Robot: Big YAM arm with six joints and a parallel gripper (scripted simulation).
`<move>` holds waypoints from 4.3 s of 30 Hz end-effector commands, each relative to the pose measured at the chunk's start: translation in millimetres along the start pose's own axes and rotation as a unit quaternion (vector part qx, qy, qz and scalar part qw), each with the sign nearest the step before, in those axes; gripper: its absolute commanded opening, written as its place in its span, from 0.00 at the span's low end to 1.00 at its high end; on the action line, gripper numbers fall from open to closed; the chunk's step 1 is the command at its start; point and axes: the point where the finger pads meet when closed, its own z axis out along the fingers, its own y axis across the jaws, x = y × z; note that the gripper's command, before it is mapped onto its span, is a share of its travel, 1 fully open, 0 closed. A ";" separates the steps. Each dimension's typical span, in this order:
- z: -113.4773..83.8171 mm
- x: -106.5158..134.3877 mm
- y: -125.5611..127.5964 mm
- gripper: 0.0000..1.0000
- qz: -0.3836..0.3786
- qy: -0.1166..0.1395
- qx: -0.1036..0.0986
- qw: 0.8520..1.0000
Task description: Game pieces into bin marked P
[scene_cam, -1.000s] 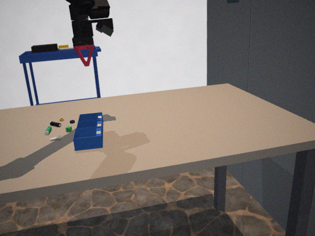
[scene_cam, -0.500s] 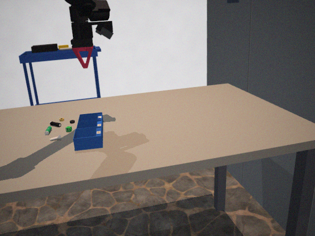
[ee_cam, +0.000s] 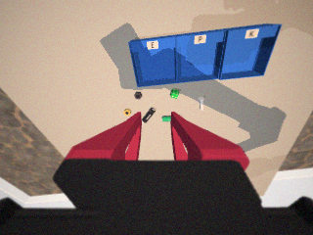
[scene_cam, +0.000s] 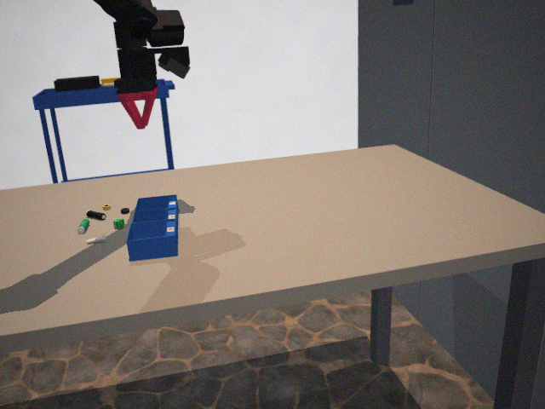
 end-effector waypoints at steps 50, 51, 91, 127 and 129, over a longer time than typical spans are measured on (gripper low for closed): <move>112.6 55.8 -52.0 0.30 0.154 -0.003 0.002 0.988; 112.7 55.6 -52.3 0.30 0.155 -0.003 0.002 0.988; 185.9 57.3 -33.1 0.30 0.140 -0.011 -0.005 0.990; 187.6 63.8 -40.5 0.11 0.149 -0.003 0.000 0.989; 187.6 63.9 -40.5 0.11 0.149 -0.003 0.000 0.989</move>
